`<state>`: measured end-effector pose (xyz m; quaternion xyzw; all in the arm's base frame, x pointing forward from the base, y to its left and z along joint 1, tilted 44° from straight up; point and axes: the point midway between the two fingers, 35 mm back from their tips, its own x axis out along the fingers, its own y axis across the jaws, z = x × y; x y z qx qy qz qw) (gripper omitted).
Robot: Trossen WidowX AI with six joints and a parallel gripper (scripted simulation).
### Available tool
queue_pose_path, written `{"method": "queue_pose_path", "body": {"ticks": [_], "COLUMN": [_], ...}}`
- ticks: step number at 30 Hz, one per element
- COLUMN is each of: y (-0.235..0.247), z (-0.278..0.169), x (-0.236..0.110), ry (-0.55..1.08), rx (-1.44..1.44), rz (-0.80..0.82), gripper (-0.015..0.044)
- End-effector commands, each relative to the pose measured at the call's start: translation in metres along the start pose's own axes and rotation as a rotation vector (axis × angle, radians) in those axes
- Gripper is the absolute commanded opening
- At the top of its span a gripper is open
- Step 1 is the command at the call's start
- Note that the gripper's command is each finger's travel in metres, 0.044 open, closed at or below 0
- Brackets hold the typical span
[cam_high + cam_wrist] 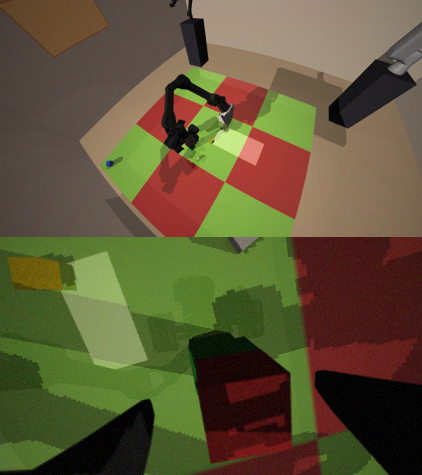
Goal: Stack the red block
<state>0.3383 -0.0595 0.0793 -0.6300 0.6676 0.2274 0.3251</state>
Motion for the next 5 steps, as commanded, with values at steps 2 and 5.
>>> {"method": "queue_pose_path", "body": {"ticks": [2,5], "y": [0.0002,0.0002], "z": [0.0000,0.0000], "x": [0.0003,0.0003], "ry": [0.000,0.000], "rx": [0.000,0.000], "rz": [0.001,0.001], "gripper": [0.0440,0.0440]}}
